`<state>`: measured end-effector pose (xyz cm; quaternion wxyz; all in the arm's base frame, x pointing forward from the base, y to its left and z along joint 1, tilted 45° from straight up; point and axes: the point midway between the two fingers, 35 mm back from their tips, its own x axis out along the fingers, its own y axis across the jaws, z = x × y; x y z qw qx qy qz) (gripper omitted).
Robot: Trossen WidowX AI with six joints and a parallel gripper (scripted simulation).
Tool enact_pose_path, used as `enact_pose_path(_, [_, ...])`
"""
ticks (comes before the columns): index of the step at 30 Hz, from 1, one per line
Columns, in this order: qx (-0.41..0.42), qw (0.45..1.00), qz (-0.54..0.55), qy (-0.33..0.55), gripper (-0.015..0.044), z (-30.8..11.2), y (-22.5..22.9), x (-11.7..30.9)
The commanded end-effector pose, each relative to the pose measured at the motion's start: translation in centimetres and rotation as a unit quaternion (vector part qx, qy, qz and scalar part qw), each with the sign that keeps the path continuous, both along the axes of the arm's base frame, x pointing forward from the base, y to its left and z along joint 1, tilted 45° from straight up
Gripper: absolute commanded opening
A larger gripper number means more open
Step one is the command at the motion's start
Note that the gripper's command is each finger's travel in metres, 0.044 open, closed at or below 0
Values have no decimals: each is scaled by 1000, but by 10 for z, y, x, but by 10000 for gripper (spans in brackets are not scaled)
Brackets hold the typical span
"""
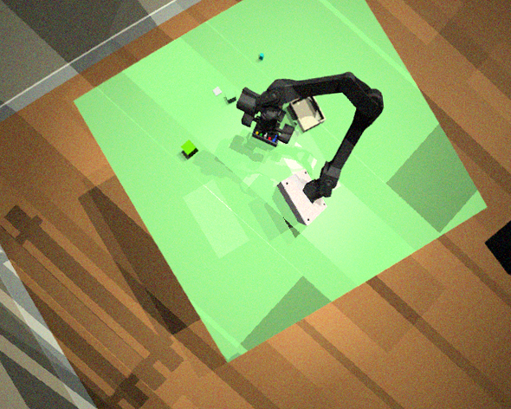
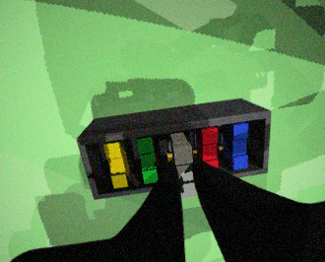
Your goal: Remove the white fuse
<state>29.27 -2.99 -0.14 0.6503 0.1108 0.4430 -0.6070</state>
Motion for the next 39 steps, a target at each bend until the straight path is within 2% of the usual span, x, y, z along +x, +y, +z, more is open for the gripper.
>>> enact_pose_path(1, [1,1000,-2,-3,0,2,2,1])
enact_pose_path(39, [1,1000,-1,-2,0,17,17,4])
